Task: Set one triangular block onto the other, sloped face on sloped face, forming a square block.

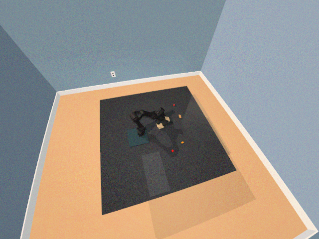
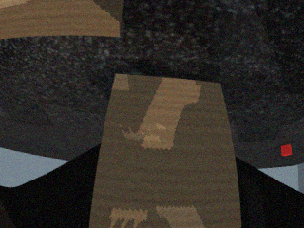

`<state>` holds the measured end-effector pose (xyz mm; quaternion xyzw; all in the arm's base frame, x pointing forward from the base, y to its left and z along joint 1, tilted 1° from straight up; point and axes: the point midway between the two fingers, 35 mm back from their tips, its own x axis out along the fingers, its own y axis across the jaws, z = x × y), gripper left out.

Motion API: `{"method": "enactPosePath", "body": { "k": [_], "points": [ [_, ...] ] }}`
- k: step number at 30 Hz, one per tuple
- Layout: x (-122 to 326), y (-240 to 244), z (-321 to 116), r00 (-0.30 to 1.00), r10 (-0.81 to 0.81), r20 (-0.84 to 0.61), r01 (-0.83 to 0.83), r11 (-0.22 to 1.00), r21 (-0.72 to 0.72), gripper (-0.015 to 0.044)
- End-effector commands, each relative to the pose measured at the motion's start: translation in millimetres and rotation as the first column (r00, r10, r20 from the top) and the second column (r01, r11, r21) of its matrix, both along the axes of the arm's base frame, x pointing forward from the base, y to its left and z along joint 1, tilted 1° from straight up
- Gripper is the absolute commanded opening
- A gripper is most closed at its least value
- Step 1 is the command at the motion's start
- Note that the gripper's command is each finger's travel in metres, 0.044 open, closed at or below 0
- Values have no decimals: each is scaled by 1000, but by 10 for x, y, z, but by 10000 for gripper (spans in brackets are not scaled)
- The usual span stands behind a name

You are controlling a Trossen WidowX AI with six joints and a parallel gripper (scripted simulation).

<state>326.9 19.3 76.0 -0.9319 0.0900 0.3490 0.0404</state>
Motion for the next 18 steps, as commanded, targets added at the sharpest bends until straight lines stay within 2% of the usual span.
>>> {"method": "enactPosePath", "body": {
  "k": [1,8,9,18],
  "points": [
    [-107,0,-81,998,-2,68,4,1000,-22,0],
    [-210,27,-137,970,3,245,12,998,-57,0],
    [-21,48,150,966,-1,260,11,999,-35,26],
    [-21,48,150,966,-1,260,11,999,-35,262]
  ]
}}
